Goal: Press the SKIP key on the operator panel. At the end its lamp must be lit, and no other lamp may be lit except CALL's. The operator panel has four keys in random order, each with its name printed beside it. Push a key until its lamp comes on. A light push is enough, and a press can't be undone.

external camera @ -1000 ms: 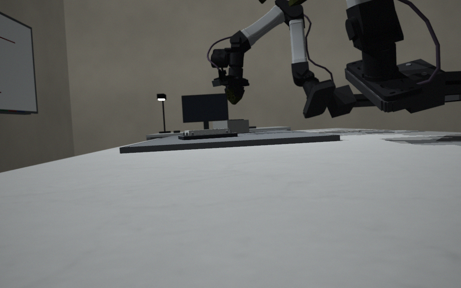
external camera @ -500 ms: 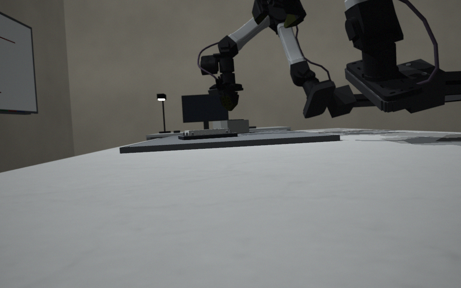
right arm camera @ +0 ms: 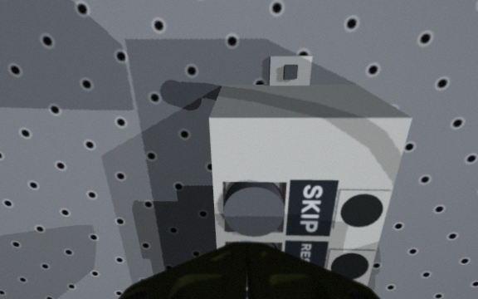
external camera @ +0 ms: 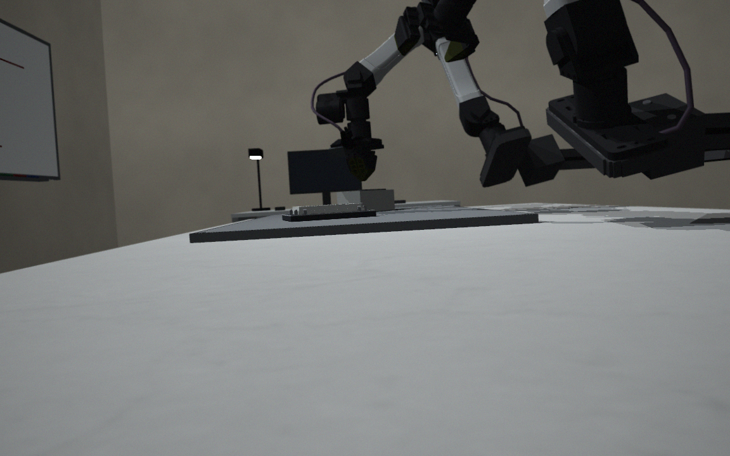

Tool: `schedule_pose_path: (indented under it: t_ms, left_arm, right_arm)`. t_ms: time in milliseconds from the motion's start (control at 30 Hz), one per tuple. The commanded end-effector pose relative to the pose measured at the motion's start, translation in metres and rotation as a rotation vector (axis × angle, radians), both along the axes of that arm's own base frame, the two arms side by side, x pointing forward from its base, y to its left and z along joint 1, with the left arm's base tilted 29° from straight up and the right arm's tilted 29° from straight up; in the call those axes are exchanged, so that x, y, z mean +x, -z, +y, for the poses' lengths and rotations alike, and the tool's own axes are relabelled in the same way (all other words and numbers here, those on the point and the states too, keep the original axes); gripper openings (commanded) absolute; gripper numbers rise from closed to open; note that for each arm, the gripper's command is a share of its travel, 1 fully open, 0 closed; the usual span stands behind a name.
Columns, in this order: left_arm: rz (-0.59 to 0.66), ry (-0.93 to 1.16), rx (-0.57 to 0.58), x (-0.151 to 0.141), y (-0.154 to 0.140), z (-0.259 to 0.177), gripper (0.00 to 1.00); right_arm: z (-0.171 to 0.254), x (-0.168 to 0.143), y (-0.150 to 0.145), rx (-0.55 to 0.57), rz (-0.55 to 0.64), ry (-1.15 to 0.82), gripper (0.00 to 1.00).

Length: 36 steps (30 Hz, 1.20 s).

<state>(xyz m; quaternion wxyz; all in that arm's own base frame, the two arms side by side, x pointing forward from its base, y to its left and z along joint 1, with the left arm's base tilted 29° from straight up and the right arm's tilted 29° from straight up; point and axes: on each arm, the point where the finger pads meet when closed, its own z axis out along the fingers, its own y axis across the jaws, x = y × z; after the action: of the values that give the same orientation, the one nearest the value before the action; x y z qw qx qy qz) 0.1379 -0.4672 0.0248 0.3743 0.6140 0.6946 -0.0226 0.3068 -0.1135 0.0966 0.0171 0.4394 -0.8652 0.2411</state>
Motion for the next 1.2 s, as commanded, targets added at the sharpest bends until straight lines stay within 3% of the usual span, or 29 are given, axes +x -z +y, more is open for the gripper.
schedule_pose_path:
  t_ms: [0, 367, 1033, 1167]
  left_arm:
    - [-0.001, 0.026, 0.007, 0.003, 0.013, 0.000, 1.00]
    - [-0.012, 0.059, 0.018, 0.012, 0.034, 0.002, 1.00]
    - [-0.013, 0.062, 0.027, 0.013, 0.036, 0.004, 1.00]
    - [-0.013, 0.062, 0.027, 0.013, 0.036, 0.004, 1.00]
  right_arm:
    - [-0.006, 0.005, 0.004, -0.009, -0.013, -0.005, 0.00]
    - [-0.011, 0.007, 0.018, -0.002, -0.016, -0.007, 0.00]
    - [-0.019, 0.009, 0.038, 0.000, -0.011, -0.007, 0.00]
    - [-0.007, 0.007, 0.006, 0.001, -0.052, 0.002, 0.00]
